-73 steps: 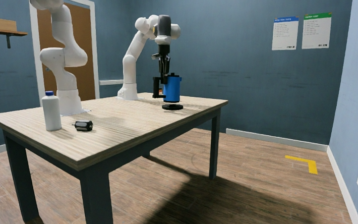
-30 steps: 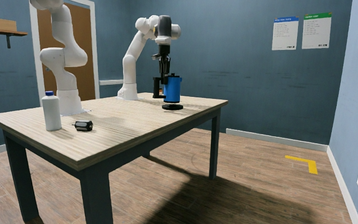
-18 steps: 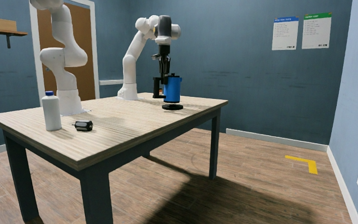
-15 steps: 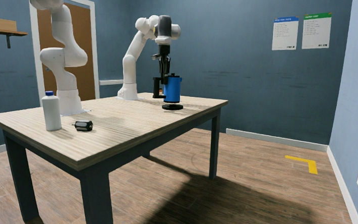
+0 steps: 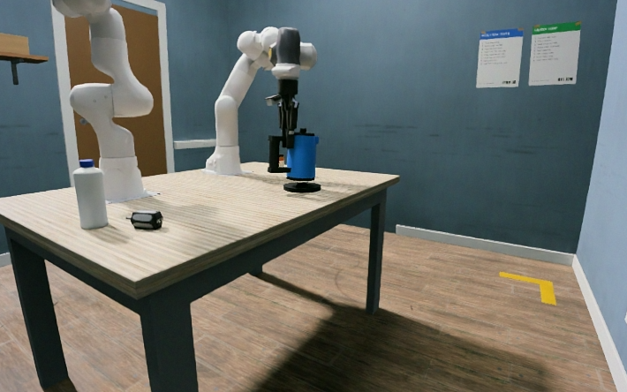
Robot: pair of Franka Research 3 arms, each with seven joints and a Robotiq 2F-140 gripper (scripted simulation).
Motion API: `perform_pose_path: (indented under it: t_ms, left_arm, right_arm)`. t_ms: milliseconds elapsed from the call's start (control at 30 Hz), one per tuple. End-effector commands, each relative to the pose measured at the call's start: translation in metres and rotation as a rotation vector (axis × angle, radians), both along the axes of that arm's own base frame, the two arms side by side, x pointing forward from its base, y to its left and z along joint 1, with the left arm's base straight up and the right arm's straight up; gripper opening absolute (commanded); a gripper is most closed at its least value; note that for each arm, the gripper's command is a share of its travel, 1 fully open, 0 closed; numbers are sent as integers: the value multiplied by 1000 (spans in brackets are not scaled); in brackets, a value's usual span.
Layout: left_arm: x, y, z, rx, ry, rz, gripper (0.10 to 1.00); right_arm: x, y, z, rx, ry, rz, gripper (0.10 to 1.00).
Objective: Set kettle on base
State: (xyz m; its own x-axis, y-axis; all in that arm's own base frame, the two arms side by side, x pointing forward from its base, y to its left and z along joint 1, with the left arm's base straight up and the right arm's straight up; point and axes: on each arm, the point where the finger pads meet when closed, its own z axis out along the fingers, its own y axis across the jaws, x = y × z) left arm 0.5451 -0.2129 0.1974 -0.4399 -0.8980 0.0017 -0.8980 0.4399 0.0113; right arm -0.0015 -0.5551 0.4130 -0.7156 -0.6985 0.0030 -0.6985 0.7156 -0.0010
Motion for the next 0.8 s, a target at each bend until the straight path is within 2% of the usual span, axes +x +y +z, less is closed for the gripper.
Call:
perform_pose_path:
  t_ms: [0,333,767]
  left_arm:
    - [3,-2,-3,-4,-11,-5,99]
    - [3,-2,-14,-4,-11,-5,99]
    - [3,-2,-14,-4,-11,-5,99]
  right_arm:
    - [0,0,0,0,0,0,1000]
    - [0,0,0,0,0,0,1000]
    - [0,0,0,0,0,0,1000]
